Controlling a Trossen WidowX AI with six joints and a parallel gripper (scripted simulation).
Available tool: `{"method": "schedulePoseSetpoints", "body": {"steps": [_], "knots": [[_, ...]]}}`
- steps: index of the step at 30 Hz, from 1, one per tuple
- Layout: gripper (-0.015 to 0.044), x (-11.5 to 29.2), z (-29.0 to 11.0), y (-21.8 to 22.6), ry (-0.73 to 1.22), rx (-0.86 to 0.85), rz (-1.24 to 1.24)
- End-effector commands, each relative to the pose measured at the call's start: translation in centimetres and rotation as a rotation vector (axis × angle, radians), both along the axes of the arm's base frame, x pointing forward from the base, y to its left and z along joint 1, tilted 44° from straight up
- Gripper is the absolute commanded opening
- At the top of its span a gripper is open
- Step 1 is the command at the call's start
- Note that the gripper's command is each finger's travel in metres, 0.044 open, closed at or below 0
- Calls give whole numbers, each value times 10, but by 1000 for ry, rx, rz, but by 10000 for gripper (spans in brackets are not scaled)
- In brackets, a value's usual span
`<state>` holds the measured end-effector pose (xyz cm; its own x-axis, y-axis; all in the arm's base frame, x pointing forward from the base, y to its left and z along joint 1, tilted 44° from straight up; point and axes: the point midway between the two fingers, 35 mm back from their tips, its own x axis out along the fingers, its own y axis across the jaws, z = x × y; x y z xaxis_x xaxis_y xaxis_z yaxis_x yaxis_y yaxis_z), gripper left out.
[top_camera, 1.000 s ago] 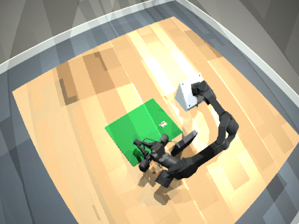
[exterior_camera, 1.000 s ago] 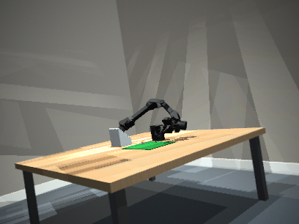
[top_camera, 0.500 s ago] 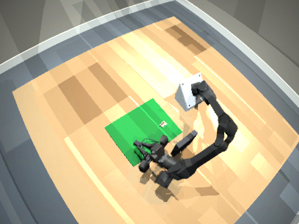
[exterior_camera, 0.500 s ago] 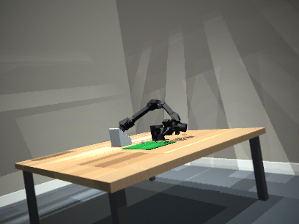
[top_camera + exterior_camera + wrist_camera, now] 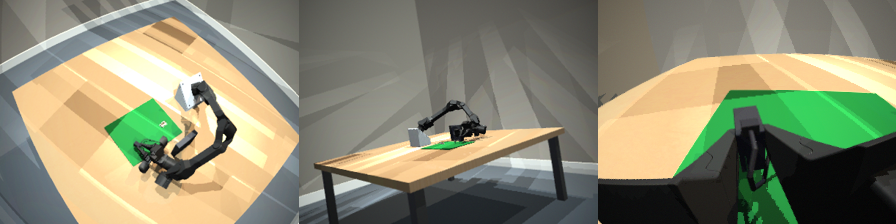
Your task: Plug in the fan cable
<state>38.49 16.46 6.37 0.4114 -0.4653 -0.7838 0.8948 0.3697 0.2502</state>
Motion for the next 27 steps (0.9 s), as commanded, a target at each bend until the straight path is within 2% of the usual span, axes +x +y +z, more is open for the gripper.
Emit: {"method": "schedulePoseSetpoints", "body": {"steps": [1, 27], "knots": [[0, 1, -1, 3, -11, 1, -3], [0, -2, -8, 7, 0, 0, 0]]}}
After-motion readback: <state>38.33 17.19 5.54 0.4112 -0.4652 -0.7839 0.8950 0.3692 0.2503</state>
